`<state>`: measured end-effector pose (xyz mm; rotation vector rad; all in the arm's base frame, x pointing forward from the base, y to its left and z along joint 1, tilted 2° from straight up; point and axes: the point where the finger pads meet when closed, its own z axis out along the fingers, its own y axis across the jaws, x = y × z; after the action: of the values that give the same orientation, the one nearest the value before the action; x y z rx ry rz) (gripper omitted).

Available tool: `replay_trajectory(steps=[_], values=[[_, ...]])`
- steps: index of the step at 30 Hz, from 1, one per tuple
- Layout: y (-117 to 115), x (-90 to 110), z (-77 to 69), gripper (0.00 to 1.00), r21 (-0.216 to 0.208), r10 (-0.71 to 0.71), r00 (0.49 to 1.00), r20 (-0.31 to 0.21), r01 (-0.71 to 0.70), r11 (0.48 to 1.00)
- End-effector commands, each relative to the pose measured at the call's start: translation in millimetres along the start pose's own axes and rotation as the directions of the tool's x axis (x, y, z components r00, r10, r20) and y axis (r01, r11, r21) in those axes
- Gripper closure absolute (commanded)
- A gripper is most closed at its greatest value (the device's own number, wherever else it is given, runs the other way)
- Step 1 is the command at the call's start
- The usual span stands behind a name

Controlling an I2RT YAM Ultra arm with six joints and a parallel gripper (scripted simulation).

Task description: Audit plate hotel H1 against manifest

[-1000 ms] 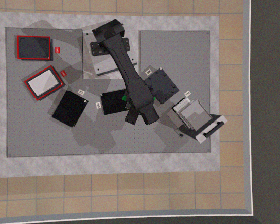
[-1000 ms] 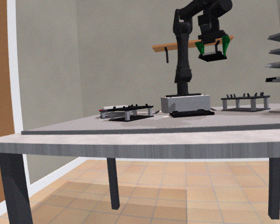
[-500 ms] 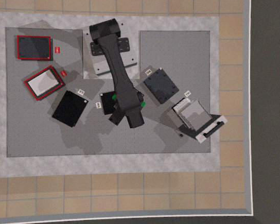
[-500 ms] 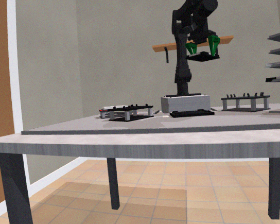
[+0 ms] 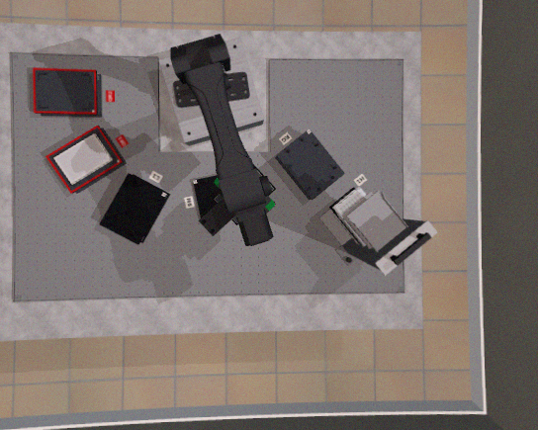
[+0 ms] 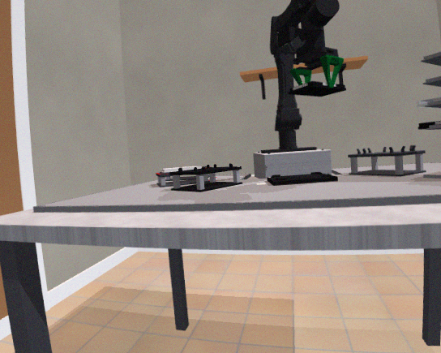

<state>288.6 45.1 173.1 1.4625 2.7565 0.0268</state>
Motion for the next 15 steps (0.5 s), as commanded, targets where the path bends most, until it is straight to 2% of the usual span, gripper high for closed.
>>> replay_trajectory(steps=[1, 7, 15], values=[[-5.2, -7.2, -6.7, 0.14, -0.024, 0.102, 0.995, 0.011, -0.102, 0.995], [-14.3, -16.9, -6.7, 0.14, -0.024, 0.195, 0.981, 0.009, -0.194, 0.981], [-32.7, -36.3, -6.5, 0.14, -0.025, 0.373, 0.928, 0.005, -0.373, 0.928]])
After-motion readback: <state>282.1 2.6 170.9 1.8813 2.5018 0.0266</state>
